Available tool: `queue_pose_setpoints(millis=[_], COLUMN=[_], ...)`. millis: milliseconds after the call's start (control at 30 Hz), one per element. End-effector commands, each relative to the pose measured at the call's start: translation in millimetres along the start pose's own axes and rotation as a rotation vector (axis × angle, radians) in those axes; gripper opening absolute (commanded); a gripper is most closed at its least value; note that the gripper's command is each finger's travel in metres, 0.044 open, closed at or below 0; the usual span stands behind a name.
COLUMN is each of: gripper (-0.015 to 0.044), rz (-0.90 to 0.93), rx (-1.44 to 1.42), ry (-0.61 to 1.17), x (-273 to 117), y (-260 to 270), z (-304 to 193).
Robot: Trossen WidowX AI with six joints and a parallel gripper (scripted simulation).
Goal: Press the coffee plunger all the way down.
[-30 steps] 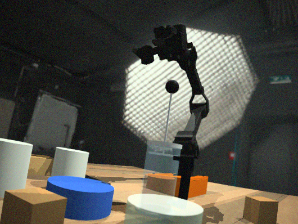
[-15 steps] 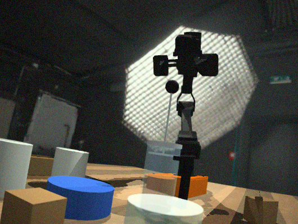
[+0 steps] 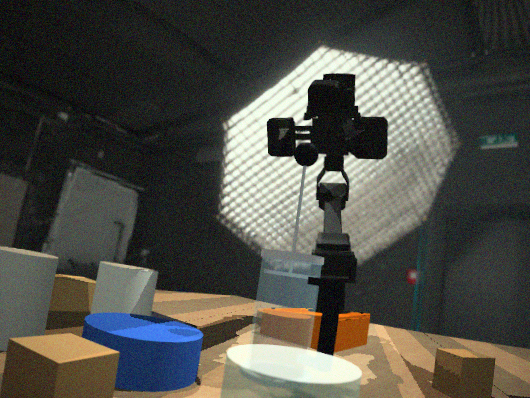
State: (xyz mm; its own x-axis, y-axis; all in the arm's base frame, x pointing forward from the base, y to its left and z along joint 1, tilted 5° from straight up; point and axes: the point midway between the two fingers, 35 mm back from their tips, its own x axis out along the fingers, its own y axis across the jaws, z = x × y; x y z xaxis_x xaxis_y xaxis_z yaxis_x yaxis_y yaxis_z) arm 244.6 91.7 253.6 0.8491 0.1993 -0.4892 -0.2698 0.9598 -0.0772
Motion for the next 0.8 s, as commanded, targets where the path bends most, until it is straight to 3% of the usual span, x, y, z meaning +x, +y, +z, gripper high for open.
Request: queue_pose_setpoints(millis=[0, 600, 767], gripper=[0.044, 0.044, 0.0309], rz=[0.001, 0.001, 0.001], rx=[-0.004, -0.005, -0.005], ry=[0.012, 0.01, 0.01], x=[7.9, 33.7, 33.7], y=[0.3, 0.0, 0.0], z=[-3.8, -4.7, -4.7])
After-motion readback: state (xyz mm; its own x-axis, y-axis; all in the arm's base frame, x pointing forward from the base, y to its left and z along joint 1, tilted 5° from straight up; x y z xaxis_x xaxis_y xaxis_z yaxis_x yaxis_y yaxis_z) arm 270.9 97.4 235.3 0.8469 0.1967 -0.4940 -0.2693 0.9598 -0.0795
